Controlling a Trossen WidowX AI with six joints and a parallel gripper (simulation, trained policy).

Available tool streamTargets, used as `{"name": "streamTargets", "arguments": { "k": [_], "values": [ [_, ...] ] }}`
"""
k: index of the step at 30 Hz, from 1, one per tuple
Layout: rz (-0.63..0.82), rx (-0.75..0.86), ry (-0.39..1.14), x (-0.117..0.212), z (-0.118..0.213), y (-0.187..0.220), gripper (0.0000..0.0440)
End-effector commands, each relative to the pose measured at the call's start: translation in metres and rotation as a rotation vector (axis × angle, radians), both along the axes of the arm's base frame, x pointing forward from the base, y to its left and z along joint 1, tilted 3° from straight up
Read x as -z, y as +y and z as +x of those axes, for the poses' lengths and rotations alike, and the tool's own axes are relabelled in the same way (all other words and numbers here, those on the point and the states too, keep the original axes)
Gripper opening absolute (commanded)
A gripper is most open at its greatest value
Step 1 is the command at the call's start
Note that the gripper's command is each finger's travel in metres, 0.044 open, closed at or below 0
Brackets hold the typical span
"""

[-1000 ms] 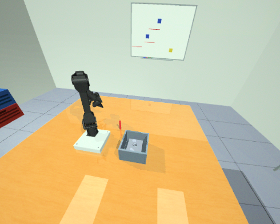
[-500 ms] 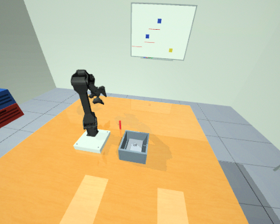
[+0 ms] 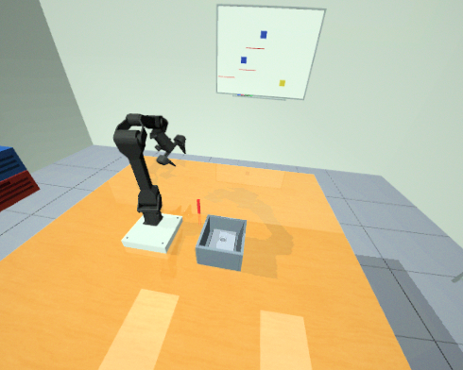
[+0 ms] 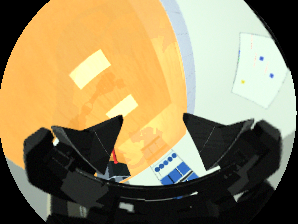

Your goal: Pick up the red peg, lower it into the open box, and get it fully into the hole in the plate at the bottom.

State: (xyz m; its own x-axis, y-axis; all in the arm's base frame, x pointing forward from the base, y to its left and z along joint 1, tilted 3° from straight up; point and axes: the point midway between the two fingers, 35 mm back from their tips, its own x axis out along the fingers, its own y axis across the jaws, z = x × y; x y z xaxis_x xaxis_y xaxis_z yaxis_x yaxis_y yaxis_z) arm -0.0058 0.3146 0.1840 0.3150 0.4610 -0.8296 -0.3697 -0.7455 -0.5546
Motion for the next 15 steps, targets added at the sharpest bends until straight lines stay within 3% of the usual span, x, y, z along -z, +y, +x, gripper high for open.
{"name": "streamTargets", "arguments": {
  "k": [1,15],
  "values": [
    [0.052,0.074,0.057,-0.011,0.008,0.002,0.0440],
    [0.219,0.462,0.296,-0.038,0.055,-0.009,0.0440]
  ]
}}
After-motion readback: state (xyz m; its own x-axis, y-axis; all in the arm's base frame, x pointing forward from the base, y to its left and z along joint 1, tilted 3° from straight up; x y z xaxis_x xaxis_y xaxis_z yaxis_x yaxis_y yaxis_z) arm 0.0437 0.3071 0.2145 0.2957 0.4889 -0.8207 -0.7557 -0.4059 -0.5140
